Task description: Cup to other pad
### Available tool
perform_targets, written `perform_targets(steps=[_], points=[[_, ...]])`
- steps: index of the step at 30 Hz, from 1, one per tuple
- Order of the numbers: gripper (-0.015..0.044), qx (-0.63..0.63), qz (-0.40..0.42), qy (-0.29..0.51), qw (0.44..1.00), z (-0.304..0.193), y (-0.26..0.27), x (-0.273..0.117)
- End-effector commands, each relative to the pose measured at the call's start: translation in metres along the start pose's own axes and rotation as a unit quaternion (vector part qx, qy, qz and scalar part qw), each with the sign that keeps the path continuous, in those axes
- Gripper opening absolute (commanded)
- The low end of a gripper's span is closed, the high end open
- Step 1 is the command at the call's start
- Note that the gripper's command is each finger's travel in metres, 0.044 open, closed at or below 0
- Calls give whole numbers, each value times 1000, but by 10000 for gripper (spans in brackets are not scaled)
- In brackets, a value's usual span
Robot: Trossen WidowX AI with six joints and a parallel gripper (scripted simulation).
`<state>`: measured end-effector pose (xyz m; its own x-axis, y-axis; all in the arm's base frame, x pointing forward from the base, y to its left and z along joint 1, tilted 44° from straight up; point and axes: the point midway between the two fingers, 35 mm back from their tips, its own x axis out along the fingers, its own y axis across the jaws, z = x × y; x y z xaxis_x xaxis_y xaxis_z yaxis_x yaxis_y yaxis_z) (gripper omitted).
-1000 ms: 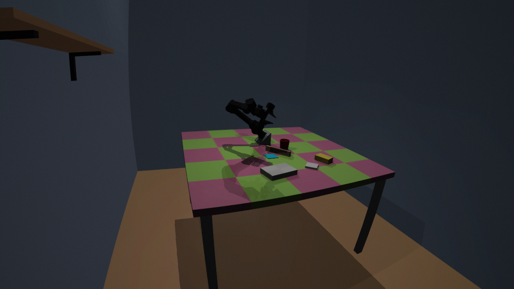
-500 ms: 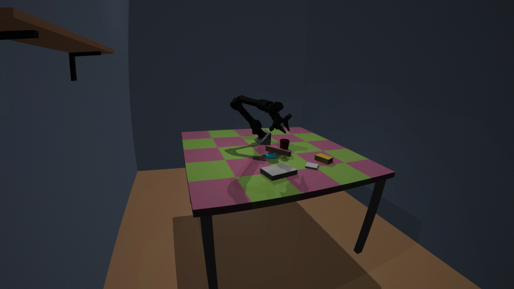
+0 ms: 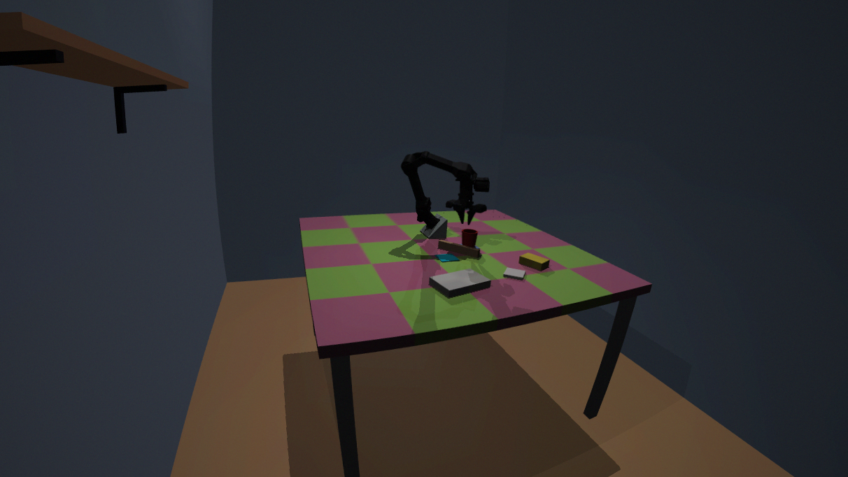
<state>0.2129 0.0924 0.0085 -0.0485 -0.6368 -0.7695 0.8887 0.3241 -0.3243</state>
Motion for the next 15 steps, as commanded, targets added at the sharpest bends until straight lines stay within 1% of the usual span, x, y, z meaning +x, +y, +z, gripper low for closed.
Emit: perform_targets(steps=[1, 7, 15], points=[[148, 14, -19, -27, 999, 0, -4, 1], [148, 14, -19, -27, 999, 0, -4, 3], [148, 14, -19, -27, 999, 0, -3, 15]])
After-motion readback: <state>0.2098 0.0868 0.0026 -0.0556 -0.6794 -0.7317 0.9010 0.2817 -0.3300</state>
